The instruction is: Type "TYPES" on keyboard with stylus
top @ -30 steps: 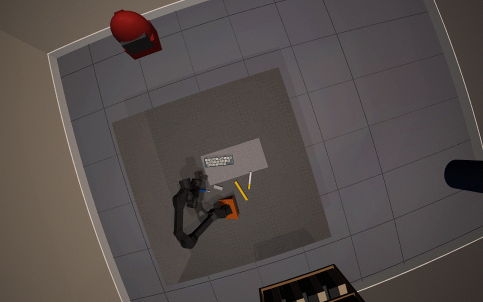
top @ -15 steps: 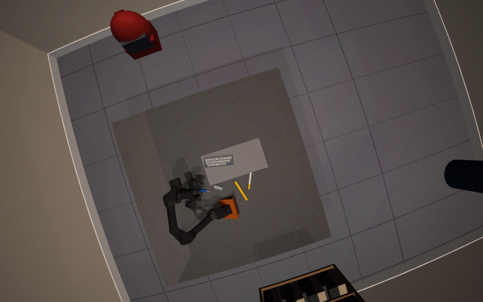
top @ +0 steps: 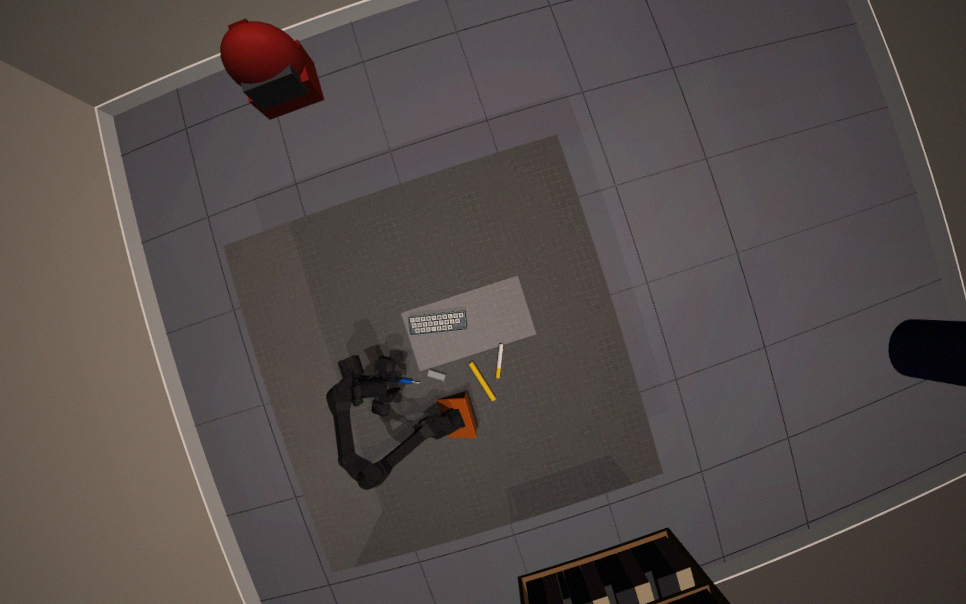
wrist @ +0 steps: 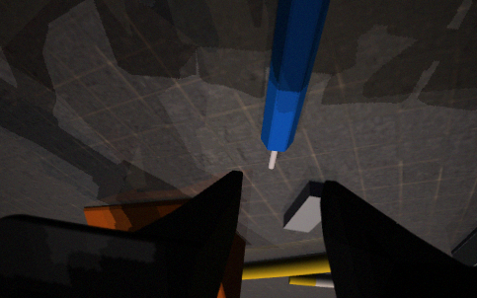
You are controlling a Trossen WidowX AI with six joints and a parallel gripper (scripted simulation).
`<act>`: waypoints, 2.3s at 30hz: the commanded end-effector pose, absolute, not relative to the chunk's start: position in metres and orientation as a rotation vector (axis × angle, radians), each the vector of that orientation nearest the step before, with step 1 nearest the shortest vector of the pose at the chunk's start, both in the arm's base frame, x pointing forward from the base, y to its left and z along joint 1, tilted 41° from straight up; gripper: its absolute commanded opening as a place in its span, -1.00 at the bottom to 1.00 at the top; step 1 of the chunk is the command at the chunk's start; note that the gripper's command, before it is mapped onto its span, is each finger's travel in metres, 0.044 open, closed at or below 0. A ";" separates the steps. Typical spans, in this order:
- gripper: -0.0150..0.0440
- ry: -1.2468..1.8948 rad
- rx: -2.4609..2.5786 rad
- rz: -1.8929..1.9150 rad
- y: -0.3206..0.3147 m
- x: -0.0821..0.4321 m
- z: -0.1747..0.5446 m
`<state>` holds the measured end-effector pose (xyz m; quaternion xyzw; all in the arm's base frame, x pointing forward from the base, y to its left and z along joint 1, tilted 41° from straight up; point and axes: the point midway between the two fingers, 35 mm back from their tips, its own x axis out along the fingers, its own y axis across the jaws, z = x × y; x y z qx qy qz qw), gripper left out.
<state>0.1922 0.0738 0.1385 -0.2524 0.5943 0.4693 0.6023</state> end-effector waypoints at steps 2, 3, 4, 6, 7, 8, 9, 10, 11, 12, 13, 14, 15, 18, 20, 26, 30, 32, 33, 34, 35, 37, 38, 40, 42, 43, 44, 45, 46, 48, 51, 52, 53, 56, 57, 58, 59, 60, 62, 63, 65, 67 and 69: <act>0.02 1.382 -0.586 1.085 0.077 0.192 0.134; 0.02 1.382 -0.586 1.085 0.077 0.192 0.134; 0.02 1.382 -0.586 1.085 0.077 0.192 0.133; 0.02 1.382 -0.586 1.085 0.079 0.193 0.132; 0.02 1.382 -0.586 1.085 0.079 0.193 0.131; 0.02 1.382 -0.586 1.086 0.079 0.193 0.131; 0.02 1.382 -0.586 1.086 0.080 0.193 0.130; 0.02 1.382 -0.586 1.086 0.080 0.193 0.130; 0.02 1.382 -0.586 1.086 0.081 0.193 0.129; 0.02 1.382 -0.586 1.086 0.081 0.193 0.129; 0.02 1.382 -0.586 1.086 0.082 0.193 0.128; 0.02 1.381 -0.586 1.086 0.082 0.193 0.127; 0.02 1.382 -0.586 1.086 0.082 0.193 0.127; 0.02 1.381 -0.586 1.086 0.084 0.193 0.125; 0.02 1.381 -0.586 1.086 0.084 0.194 0.124; 0.02 1.381 -0.585 1.086 0.086 0.194 0.121; 0.02 1.381 -0.585 1.086 0.088 0.194 0.119; 0.02 1.381 -0.585 1.086 0.090 0.194 0.118; 0.02 1.381 -0.585 1.086 0.090 0.194 0.117; 0.02 1.381 -0.585 1.086 0.090 0.194 0.117; 0.02 1.381 -0.585 1.086 0.090 0.194 0.117; 0.02 1.381 -0.585 1.086 0.091 0.194 0.116; 0.02 1.381 -0.585 1.086 0.092 0.195 0.116; 0.02 1.381 -0.585 1.086 0.093 0.195 0.115; 0.02 1.381 -0.585 1.086 0.094 0.195 0.114; 0.02 1.381 -0.585 1.086 0.094 0.195 0.113; 0.02 1.381 -0.585 1.086 0.095 0.195 0.113; 0.02 1.381 -0.585 1.086 0.095 0.195 0.112; 0.02 1.381 -0.585 1.086 0.096 0.195 0.111; 0.02 1.381 -0.585 1.086 0.096 0.195 0.111; 0.02 1.381 -0.585 1.086 0.098 0.195 0.109; 0.02 1.381 -0.585 1.086 0.098 0.196 0.109; 0.02 1.381 -0.585 1.086 0.098 0.196 0.108; 0.02 1.381 -0.585 1.087 0.100 0.196 0.106; 0.02 1.381 -0.585 1.087 0.100 0.196 0.106; 0.02 1.381 -0.585 1.087 0.101 0.196 0.106; 0.02 1.381 -0.585 1.087 0.101 0.196 0.105; 0.02 1.380 -0.585 1.087 0.102 0.196 0.105; 0.02 1.380 -0.585 1.087 0.102 0.196 0.104; 0.02 1.380 -0.584 1.087 0.103 0.196 0.103; 0.02 1.380 -0.584 1.087 0.104 0.196 0.102; 0.02 1.380 -0.584 1.087 0.105 0.197 0.101; 0.02 1.380 -0.584 1.087 0.105 0.197 0.101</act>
